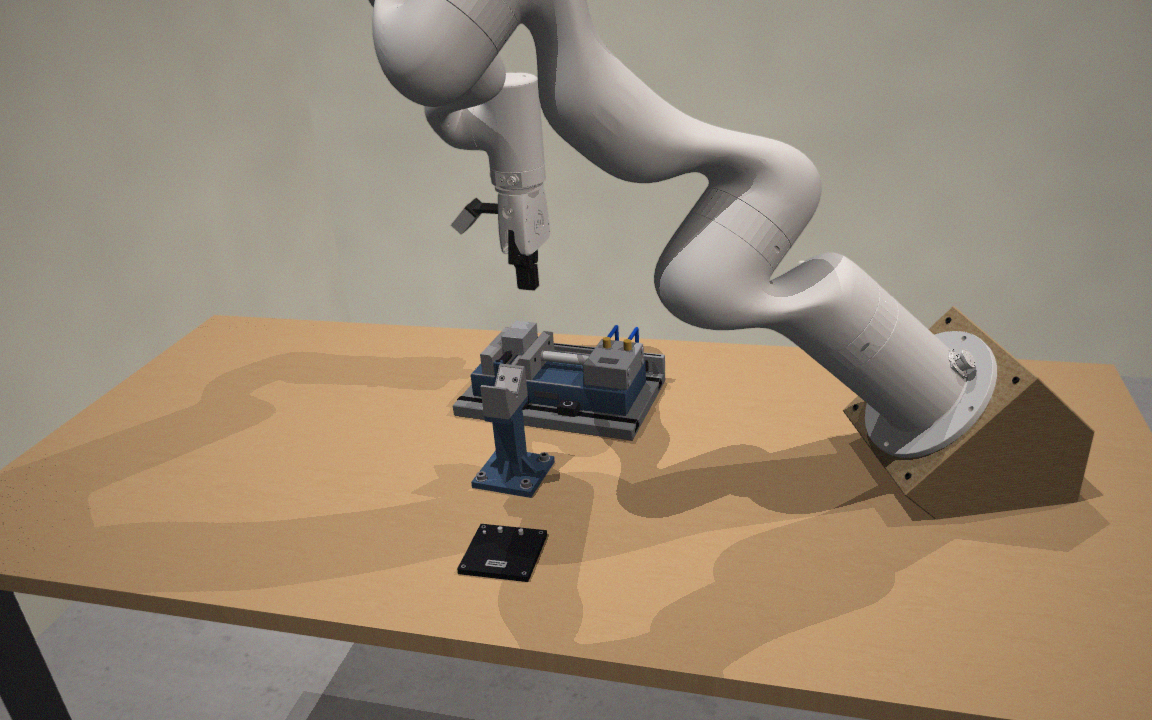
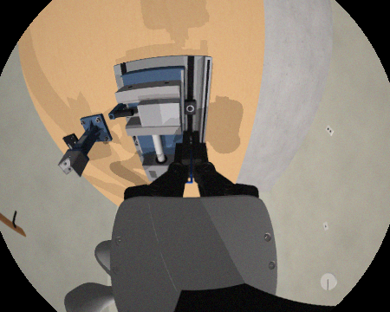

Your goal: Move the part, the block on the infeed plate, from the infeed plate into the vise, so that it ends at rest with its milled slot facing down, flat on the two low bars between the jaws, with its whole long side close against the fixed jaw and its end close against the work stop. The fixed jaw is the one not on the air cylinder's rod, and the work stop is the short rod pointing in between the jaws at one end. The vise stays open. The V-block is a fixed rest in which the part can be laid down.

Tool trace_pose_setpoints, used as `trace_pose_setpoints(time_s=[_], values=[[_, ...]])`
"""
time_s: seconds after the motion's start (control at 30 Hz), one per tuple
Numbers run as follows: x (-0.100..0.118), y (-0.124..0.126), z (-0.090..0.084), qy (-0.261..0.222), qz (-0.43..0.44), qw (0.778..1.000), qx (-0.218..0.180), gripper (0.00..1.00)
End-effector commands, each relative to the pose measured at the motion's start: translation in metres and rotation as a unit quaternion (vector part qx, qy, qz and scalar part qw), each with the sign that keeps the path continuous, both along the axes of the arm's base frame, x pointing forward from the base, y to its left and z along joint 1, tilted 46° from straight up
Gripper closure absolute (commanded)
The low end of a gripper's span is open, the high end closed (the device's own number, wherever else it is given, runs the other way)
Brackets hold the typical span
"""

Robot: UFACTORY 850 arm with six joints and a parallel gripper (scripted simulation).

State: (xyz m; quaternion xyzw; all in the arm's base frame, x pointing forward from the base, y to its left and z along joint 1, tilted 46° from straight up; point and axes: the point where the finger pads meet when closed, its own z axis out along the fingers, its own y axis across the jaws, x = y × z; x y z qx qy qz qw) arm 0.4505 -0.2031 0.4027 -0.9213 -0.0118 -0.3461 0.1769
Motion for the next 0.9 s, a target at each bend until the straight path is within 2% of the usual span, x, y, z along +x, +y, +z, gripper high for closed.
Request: trace_pose_setpoints(time_s=[0.0,0.87], values=[[0.001,0.000,-0.001,0.000,0.000,1.000,-0.001,1.00],[0.021,0.010,-0.021,0.000,0.000,1.000,-0.001,1.00]])
